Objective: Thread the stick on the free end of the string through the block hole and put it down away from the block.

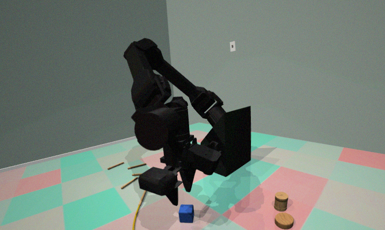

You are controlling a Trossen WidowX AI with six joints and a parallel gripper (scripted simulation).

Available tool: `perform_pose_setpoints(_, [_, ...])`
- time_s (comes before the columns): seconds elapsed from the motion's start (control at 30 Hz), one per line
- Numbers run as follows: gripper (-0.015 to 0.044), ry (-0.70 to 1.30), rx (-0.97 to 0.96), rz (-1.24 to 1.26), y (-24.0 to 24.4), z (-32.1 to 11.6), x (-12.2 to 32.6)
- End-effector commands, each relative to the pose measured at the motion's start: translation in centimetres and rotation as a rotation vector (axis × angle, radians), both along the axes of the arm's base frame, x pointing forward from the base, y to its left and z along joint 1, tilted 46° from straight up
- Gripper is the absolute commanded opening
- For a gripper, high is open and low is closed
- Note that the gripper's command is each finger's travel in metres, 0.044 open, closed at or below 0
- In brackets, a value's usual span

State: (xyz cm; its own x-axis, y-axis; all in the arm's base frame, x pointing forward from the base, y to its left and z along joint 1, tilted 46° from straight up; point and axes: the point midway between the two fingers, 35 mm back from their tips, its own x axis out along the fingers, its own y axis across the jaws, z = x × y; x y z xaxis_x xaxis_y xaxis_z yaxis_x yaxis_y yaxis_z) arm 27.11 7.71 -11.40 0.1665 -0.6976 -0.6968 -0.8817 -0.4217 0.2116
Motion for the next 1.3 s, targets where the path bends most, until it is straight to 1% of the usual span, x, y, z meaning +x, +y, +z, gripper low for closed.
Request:
perform_pose_setpoints(0.0, [0.0241, 0.000, 0.000, 0.000, -0.01, 0.00, 0.00])
perform_pose_setpoints(0.13, [0.0241, 0.000, 0.000, 0.000, -0.01, 0.00, 0.00])
perform_pose_setpoints(0.43, [0.0005, 0.000, 0.000, 0.000, 0.00, 0.00, 0.00])
perform_pose_setpoints(0.47, [0.0000, 0.000, 0.000, 0.000, 0.00, 0.00, 0.00])
perform_pose_setpoints(1.03, [0.0000, 0.000, 0.000, 0.000, 0.00, 0.00, 0.00])
perform_pose_setpoints(1.27, [0.0184, 0.000, 0.000, 0.000, 0.01, 0.00, 0.00])
